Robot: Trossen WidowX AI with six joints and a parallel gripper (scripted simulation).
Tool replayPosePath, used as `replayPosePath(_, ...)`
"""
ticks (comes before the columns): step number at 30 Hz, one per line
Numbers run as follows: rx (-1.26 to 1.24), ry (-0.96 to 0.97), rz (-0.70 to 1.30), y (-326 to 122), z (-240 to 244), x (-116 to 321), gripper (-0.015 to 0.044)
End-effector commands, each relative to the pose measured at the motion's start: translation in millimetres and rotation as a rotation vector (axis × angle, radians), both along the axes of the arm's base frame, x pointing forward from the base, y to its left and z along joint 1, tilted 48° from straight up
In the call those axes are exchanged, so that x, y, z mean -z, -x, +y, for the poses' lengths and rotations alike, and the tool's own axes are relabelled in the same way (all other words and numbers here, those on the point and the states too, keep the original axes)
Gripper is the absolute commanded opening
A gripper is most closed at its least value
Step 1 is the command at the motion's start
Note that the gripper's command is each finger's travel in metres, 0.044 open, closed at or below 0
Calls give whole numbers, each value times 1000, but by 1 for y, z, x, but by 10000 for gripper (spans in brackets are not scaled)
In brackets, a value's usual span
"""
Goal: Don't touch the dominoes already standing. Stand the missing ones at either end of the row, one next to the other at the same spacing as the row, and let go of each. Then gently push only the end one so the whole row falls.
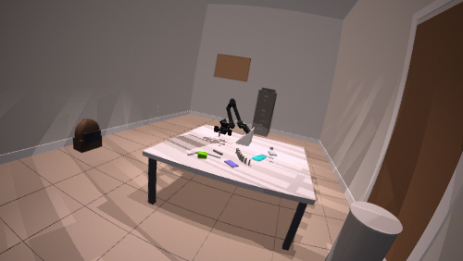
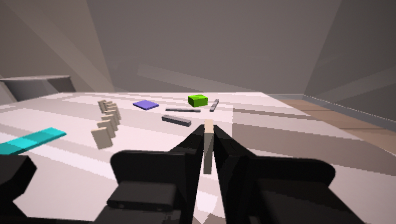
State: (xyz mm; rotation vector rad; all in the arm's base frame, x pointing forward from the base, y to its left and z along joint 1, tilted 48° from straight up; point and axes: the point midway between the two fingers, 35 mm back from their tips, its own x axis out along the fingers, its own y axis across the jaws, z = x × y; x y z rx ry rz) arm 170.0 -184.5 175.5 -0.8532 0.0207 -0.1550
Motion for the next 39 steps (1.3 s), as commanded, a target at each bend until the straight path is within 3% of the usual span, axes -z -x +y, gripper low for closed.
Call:
replayPosePath(1,-3,6,6,0,-6,4,21)
replayPosePath(39,8,6,39,1,-47,54,21)
